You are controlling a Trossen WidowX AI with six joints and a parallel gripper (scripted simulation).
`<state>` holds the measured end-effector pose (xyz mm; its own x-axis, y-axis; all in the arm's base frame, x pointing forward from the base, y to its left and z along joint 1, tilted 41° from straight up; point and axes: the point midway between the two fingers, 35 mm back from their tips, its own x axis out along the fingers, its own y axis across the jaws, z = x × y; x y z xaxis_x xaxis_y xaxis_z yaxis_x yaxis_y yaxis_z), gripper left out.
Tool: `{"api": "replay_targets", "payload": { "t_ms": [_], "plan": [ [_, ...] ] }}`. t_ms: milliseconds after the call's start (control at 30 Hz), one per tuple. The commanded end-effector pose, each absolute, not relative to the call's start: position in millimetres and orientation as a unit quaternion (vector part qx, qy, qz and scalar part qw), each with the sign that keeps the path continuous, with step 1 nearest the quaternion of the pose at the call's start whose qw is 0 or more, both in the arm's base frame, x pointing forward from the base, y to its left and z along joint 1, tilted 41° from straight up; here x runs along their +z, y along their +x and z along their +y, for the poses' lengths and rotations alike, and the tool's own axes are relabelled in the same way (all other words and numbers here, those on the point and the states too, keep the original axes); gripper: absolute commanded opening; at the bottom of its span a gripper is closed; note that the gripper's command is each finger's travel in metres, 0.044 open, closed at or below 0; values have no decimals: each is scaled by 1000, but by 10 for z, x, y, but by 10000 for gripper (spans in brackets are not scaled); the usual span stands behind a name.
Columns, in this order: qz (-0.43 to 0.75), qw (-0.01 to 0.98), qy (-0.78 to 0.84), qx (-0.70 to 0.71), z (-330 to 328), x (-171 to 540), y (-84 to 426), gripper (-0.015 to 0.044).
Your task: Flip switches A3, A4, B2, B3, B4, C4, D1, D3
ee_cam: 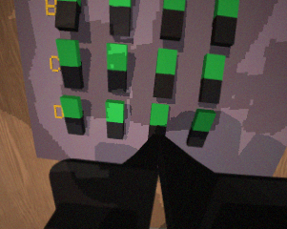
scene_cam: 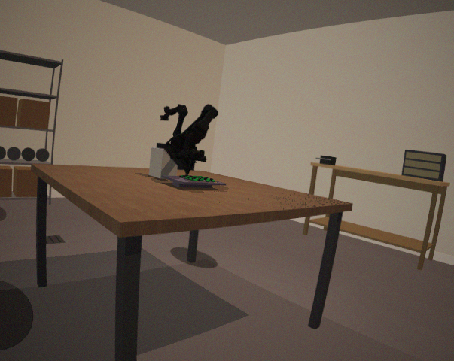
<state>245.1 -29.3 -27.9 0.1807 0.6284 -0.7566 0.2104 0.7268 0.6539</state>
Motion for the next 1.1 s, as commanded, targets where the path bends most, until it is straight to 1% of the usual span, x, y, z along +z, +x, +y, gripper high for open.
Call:
{"api": "replay_targets", "payload": {
  "t_ms": [0,1067],
  "plan": [
    [621,690,340,151,-288,-280,2454,0],
    [621,690,340,151,-260,-312,2460,0]
  ]
}}
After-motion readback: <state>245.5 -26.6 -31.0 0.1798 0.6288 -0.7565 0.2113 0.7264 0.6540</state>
